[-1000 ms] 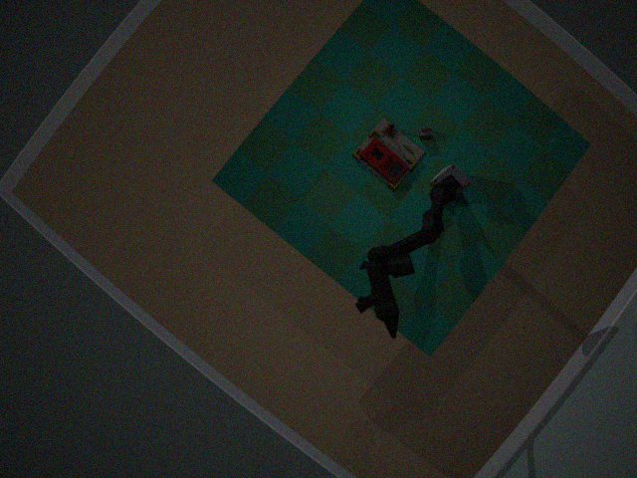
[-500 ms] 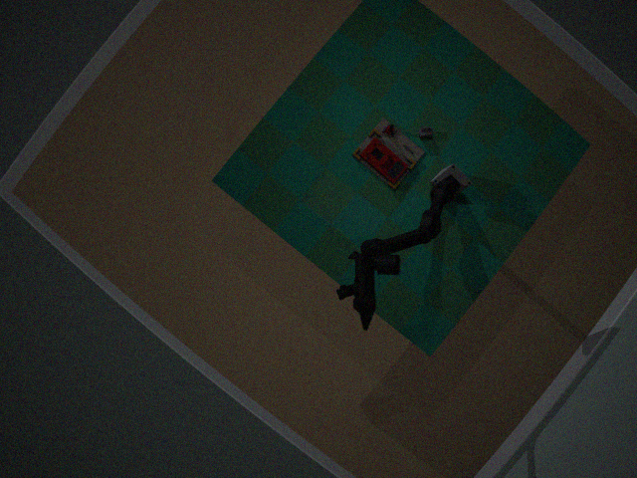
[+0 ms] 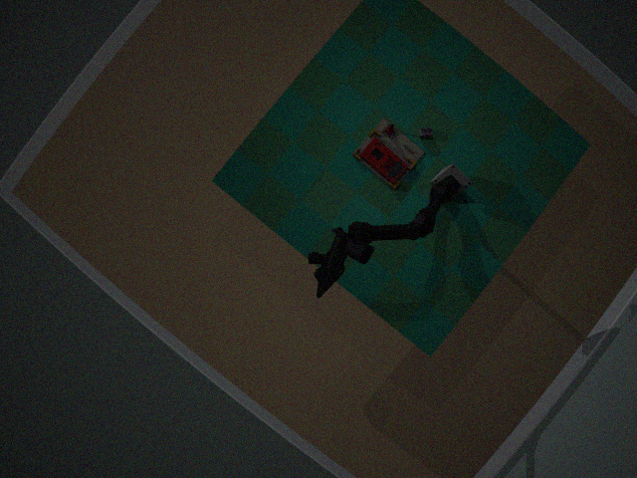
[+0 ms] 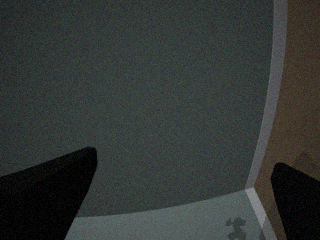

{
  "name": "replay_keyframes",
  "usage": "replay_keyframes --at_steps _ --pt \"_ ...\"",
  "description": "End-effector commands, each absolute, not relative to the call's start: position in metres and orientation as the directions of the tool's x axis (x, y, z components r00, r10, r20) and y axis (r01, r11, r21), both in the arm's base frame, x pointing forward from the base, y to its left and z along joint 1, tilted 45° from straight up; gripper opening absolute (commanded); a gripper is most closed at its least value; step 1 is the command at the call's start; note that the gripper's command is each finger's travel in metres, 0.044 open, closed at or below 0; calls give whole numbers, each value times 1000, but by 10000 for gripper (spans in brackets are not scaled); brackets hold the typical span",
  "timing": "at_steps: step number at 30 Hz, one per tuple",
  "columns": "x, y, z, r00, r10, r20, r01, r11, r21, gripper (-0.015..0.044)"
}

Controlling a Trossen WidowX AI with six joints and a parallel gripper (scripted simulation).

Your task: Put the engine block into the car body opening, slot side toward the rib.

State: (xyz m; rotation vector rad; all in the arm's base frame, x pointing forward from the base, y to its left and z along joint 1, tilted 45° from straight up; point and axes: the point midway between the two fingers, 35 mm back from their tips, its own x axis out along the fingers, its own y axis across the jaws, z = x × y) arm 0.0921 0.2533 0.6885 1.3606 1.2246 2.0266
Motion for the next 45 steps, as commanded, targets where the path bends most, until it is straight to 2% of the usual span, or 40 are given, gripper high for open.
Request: replay_keyframes --at_steps 1,11,20,31,45 --pt "109 257 684 -395 751 529 123 -527 841 440" --pt "221 283 634 -114 878 465 175 -443 879 440" --pt "323 275 570 160 922 352 232 -382 894 440" --pt "427 230 477 457 877 150 358 -335 872 440" --pt "500 139 346 648 745 -157 513 -275 813 440"
